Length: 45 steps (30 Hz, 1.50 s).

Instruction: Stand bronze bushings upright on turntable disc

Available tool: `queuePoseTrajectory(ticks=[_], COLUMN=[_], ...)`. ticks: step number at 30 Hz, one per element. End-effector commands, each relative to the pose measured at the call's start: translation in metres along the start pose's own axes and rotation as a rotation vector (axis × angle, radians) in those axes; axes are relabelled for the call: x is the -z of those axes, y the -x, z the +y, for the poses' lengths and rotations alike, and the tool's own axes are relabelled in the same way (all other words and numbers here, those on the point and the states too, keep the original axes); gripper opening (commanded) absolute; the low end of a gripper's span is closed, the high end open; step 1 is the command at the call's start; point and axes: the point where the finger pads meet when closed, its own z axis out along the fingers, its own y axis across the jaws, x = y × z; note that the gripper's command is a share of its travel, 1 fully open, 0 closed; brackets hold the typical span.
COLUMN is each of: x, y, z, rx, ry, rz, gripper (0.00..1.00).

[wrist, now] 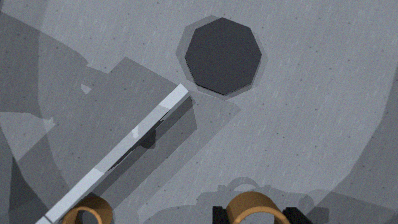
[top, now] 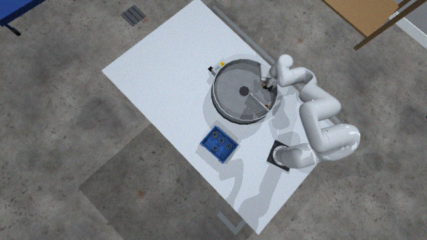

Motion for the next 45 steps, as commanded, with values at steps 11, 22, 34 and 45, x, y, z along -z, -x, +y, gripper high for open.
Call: queuePoseTrajectory(ticks=[11, 22, 34, 45], x=[0.002, 0.002, -0.014, -0.024], y=[0.000, 0.001, 0.001, 0.001], z=[0.002, 0.003, 0.003, 0.003], rx=[0.000, 0.000, 0.000, 0.000], ry=[0.004, 0.004, 0.004, 0.004], rz=[0.001, 0.001, 0.001, 0.001], gripper=[0.00, 0.00, 0.00, 0.00])
